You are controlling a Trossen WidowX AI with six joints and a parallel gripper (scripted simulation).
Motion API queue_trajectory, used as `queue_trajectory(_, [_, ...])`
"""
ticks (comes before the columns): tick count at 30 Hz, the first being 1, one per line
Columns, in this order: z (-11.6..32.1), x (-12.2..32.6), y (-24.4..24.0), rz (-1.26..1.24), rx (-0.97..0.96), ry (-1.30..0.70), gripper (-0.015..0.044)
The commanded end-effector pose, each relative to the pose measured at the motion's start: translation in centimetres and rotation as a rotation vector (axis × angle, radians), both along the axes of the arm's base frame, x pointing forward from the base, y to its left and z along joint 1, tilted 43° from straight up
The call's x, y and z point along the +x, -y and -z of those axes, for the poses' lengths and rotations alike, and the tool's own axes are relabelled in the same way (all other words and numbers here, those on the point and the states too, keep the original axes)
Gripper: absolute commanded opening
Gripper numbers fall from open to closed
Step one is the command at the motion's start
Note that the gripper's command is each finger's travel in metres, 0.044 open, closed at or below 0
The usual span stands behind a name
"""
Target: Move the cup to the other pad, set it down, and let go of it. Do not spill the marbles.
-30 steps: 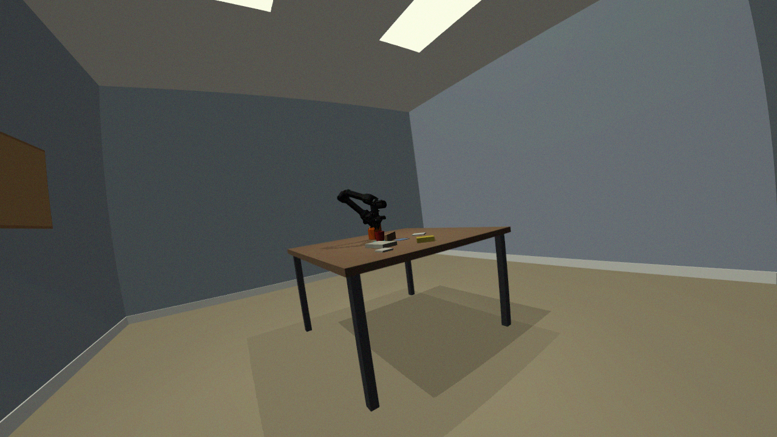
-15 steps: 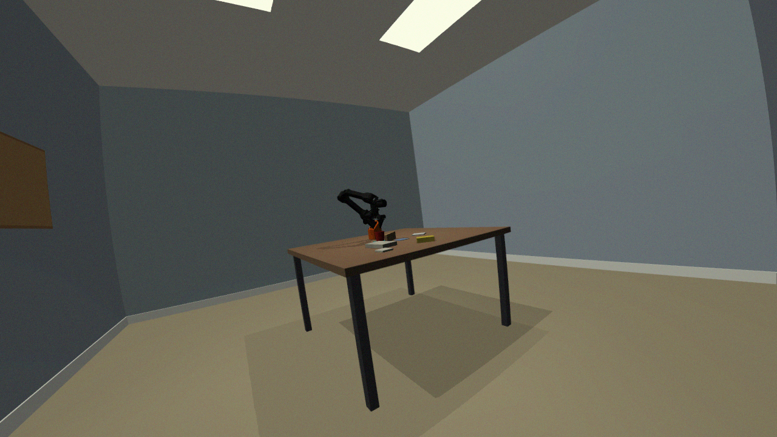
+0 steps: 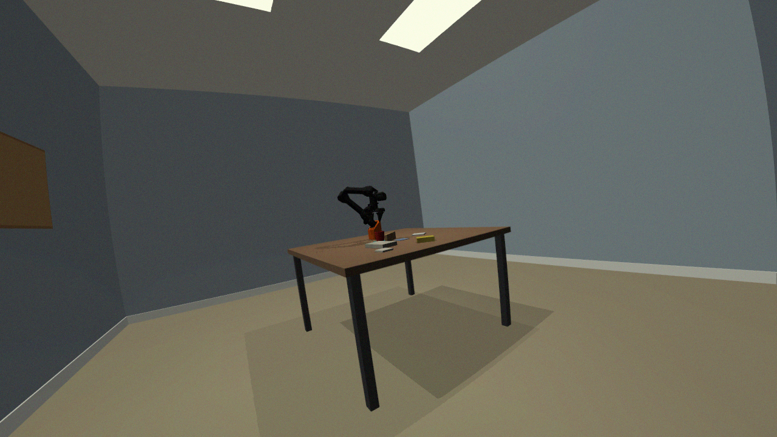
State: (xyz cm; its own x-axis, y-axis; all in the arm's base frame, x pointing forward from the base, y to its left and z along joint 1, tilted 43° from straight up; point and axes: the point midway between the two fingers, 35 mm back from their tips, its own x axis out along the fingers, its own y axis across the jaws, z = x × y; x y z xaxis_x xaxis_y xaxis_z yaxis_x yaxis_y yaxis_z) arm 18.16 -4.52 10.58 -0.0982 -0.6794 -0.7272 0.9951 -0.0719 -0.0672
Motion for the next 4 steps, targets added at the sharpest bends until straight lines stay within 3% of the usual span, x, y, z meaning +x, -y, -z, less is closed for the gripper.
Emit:
queue_trajectory(1, [-0.44,0.06,-0.39,0.006,0.005,0.007,0.0440])
queue_trajectory(4, [-0.10,-0.01,-0.08,0.000,0.000,0.000,0.0440])
